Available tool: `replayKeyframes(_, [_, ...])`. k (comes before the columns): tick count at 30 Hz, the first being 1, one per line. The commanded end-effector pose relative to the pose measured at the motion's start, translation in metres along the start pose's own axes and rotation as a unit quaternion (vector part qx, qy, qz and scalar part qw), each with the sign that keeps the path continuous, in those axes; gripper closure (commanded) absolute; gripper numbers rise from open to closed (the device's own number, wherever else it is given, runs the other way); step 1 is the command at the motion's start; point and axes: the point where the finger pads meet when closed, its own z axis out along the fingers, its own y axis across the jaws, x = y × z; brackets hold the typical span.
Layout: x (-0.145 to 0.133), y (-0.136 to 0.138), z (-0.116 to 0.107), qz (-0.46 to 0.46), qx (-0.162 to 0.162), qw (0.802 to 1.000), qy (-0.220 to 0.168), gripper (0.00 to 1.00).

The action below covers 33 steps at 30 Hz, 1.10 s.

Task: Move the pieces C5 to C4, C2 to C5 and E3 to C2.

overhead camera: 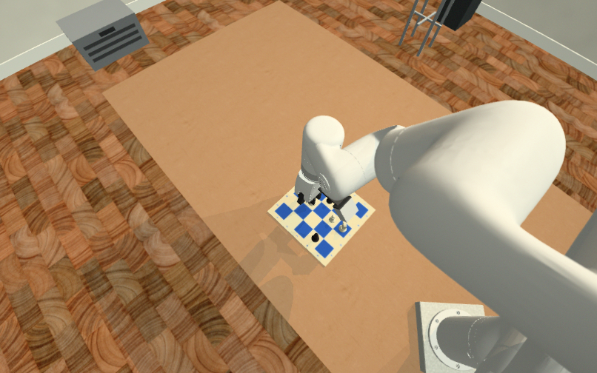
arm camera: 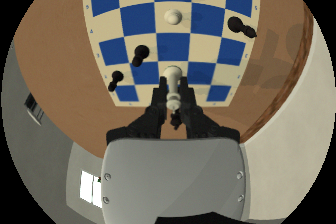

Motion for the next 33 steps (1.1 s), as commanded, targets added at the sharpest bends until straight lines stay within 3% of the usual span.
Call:
replayKeyframes(1, [-0.002, 0.000, -0.001, 0.000, 0.000, 1.000, -0.002, 0.83])
replayKeyframes(2, [-0.002, 0.000, -0.001, 0.000, 0.000, 1.000, -0.002, 0.75])
replayKeyframes(4, [-0.002, 0.000, -0.001, 0.000, 0.000, 1.000, -0.002, 0.75])
replayKeyframes(5, [-0.002, 0.000, -0.001, 0.000, 0.000, 1.000, -0.002, 0.66])
replayKeyframes(7, [-0.002, 0.000, -0.001, 0.000, 0.000, 1.000, -0.002, 0.66])
replayKeyframes(8, [-0.002, 0.000, -0.001, 0.000, 0.000, 1.000, -0.002, 0.58])
replayKeyframes(22, [-0.002, 0.000, -0.003, 0.000, 0.000, 1.000, -0.002, 0.58])
replayKeyframes(33, [-0.001, 0.000, -0.036, 0.000, 0.000, 1.000, -0.002, 0.58])
